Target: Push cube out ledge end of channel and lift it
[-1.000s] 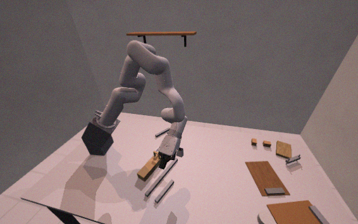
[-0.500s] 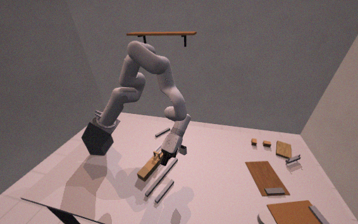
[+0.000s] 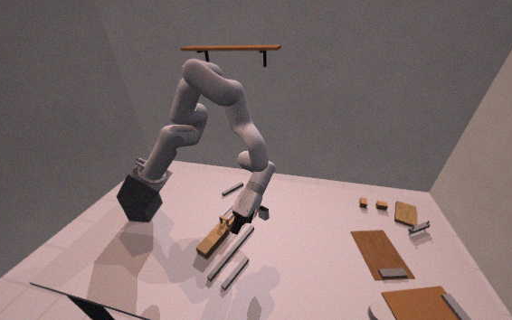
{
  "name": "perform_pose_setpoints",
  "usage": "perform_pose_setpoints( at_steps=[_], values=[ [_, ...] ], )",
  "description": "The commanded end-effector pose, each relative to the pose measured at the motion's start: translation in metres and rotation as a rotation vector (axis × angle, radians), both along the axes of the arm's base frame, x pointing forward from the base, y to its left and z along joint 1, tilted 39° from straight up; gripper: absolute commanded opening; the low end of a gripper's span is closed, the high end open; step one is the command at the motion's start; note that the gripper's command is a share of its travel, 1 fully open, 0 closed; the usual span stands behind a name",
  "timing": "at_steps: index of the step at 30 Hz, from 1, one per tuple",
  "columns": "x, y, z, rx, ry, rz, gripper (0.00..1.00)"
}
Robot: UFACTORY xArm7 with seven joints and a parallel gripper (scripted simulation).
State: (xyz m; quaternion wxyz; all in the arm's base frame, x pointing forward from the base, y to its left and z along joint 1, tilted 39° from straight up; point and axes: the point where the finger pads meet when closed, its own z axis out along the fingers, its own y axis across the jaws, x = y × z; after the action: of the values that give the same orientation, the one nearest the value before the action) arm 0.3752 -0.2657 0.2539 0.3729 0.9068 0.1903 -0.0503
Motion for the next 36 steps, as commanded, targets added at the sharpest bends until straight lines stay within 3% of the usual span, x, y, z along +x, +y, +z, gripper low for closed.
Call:
perform_pose_setpoints(
  at_steps=[1, 2, 12, 14, 24, 25, 34, 36],
  values=[
    [0.004, 0.016, -0.001, 0.056, -0.032, -0.042, 0.0],
    [0.008, 0.034, -0.003, 0.116, -0.059, -0.082, 0.0],
    [0.008, 0.034, -0.003, 0.116, -0.059, -0.082, 0.0],
    [0.015, 0.074, -0.008, 0.243, -0.101, -0.158, 0.0],
    [0.015, 0.074, -0.008, 0.243, -0.101, -0.158, 0.0],
    [0.018, 0.096, -0.01, 0.31, -0.116, -0.195, 0.0],
    [0.018, 0.096, -0.01, 0.31, -0.116, -0.195, 0.0],
    [0.023, 0.144, -0.012, 0.449, -0.133, -0.263, 0.0]
  ],
)
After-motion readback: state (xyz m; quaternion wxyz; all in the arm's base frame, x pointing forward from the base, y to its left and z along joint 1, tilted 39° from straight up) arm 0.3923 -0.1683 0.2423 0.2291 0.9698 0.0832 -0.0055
